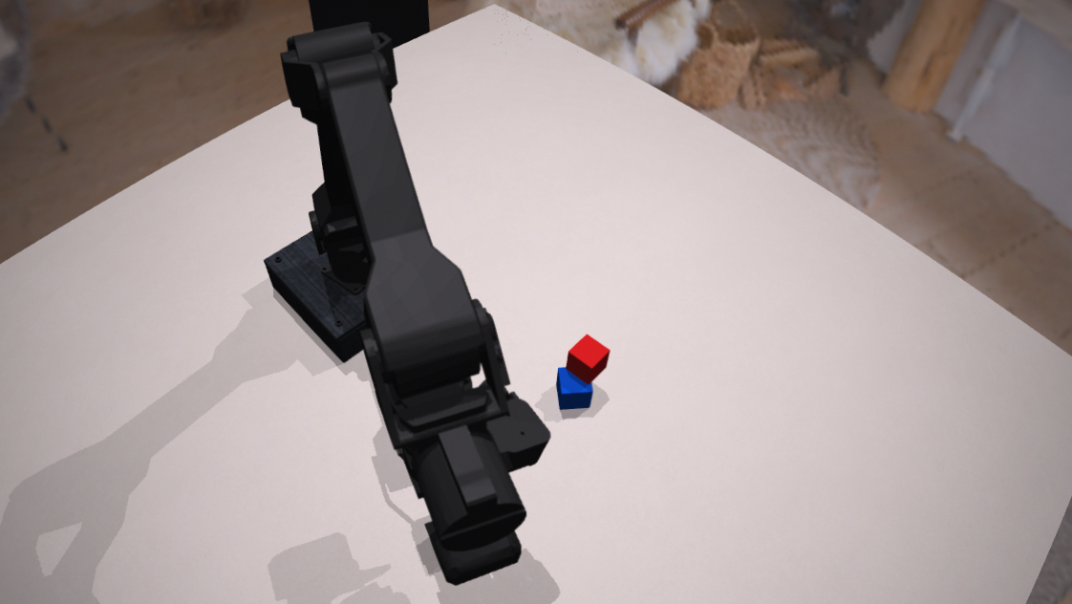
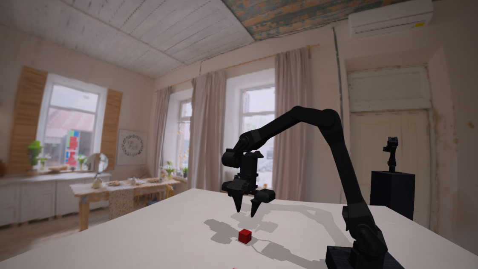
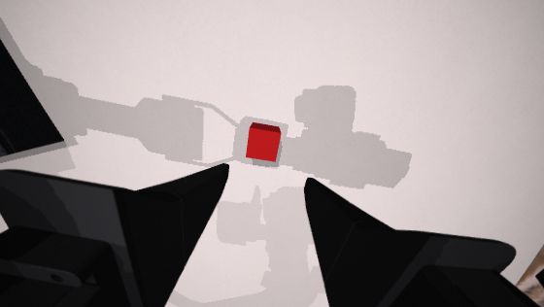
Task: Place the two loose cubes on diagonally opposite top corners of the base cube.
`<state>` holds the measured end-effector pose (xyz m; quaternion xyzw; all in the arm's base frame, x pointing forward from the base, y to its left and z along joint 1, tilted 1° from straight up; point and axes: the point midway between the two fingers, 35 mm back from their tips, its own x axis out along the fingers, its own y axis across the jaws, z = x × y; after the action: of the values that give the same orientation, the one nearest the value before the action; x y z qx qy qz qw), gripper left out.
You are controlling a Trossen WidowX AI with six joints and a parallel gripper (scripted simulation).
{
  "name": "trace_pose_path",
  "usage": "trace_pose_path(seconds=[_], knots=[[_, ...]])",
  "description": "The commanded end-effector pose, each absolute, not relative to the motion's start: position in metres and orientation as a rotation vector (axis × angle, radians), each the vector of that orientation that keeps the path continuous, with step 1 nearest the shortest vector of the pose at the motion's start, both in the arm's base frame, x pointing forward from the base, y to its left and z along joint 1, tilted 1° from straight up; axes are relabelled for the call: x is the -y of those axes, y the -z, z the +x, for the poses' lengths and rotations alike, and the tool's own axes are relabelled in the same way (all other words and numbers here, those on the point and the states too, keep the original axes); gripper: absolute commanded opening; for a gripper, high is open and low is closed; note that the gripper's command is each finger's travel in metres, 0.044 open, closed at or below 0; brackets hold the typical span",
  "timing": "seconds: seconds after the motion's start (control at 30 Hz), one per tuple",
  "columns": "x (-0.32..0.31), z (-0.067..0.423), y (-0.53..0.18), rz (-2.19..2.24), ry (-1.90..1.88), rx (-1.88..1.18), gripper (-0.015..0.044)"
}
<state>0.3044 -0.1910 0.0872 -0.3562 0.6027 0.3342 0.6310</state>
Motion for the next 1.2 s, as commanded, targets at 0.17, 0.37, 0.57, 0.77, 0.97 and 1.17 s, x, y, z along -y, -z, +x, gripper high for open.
trace_pose_path(seconds=[0.17,0.37,0.57,0.77,0.97,1.17], knots=[[0.188,0.302,-0.053,-0.804,-0.786,-1.384,0.0265],[0.188,0.302,-0.041,-0.804,-0.786,-1.384,0.0265],[0.188,0.303,-0.032,-0.804,-0.786,-1.384,0.0265],[0.188,0.303,-0.022,-0.804,-0.786,-1.384,0.0265],[0.187,0.303,-0.013,-0.804,-0.786,-1.384,0.0265],[0.187,0.303,-0.009,-0.804,-0.786,-1.384,0.0212]])
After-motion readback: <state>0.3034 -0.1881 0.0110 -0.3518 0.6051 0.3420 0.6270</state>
